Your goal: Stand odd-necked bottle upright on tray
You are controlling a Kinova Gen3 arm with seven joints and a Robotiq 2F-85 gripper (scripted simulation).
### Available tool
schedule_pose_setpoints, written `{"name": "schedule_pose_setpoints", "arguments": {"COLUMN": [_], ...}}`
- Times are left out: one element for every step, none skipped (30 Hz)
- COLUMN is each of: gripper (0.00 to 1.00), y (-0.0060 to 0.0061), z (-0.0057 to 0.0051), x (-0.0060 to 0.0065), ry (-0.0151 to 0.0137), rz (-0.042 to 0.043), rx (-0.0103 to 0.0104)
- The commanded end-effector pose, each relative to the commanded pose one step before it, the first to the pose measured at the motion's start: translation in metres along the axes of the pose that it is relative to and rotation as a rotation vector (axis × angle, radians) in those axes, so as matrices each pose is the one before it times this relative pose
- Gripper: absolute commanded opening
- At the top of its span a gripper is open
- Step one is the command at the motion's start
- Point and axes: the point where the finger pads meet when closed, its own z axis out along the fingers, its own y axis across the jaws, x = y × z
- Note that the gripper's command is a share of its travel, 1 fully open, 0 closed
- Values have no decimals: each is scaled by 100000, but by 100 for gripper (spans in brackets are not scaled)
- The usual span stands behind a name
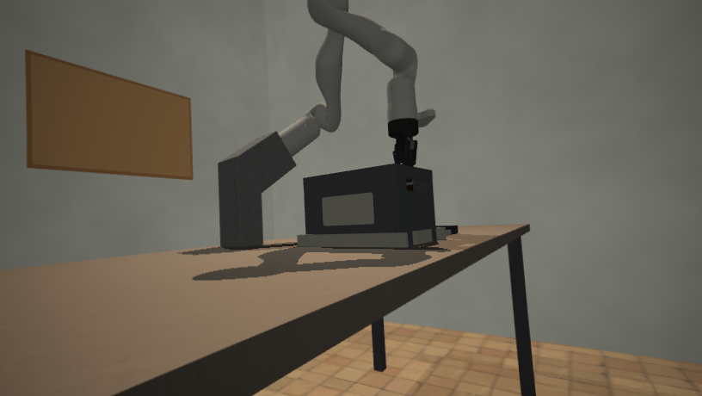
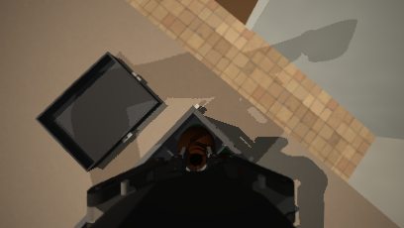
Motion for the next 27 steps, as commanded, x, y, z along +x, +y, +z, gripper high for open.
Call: {"name": "schedule_pose_setpoints", "arguments": {"gripper": [0,0,0,0,0,0,0,64,64,64,64,64,64,64,64,64,64,64,64,64,64,64,64,64,64,64,64], "y": [60,0,0,0,0,0,0,0,0,0,0,0,0,0,0,0,0,0,0,0,0,0,0,0,0,0,0], "z": [-40,0,0,0,0,0,0,0,0,0,0,0,0,0,0,0,0,0,0,0,0,0,0,0,0,0,0], "x": [19,0,0,0,0,0,0,0,0,0,0,0,0,0,0,0,0,0,0,0,0,0,0,0,0,0,0], "ry": [58,0,0,0,0,0,0,0,0,0,0,0,0,0,0,0,0,0,0,0,0,0,0,0,0,0,0], "rz": [3,0,0,0,0,0,0,0,0,0,0,0,0,0,0,0,0,0,0,0,0,0,0,0,0,0,0], "rx": [-156,0,0,0,0,0,0,0,0,0,0,0,0,0,0,0,0,0,0,0,0,0,0,0,0,0,0]}}
